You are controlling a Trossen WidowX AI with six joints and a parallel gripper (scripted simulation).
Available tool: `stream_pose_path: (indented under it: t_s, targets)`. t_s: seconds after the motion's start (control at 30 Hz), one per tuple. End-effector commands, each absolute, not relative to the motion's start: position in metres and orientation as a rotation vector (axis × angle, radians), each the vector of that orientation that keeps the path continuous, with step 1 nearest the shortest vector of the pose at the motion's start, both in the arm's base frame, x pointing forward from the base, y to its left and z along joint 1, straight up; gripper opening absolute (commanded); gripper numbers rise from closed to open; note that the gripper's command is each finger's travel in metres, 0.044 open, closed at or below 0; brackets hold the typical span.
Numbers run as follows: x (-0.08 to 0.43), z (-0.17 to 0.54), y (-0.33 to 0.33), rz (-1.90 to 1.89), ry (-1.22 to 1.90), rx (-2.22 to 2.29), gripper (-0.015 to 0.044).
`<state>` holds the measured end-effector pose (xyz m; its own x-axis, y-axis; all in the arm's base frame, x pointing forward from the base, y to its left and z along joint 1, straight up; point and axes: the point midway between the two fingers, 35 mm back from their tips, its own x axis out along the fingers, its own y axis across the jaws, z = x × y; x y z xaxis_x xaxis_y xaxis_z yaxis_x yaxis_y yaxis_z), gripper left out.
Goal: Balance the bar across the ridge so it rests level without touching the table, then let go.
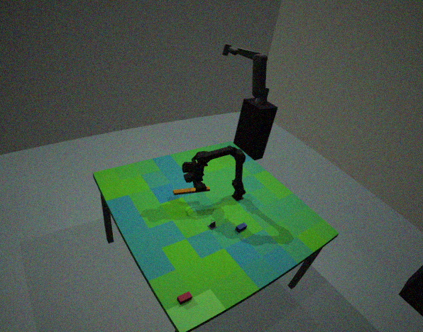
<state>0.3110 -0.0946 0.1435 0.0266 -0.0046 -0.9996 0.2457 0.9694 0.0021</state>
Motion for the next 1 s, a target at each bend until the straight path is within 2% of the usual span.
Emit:
stream_pose_path:
  t_s: [0.0,0.97]
  targets:
    - [0.317,0.145,-0.079,-0.259,1.524,0.255,0.0000]
    - [0.335,0.146,0.030,-0.638,1.442,0.662,0.0000]
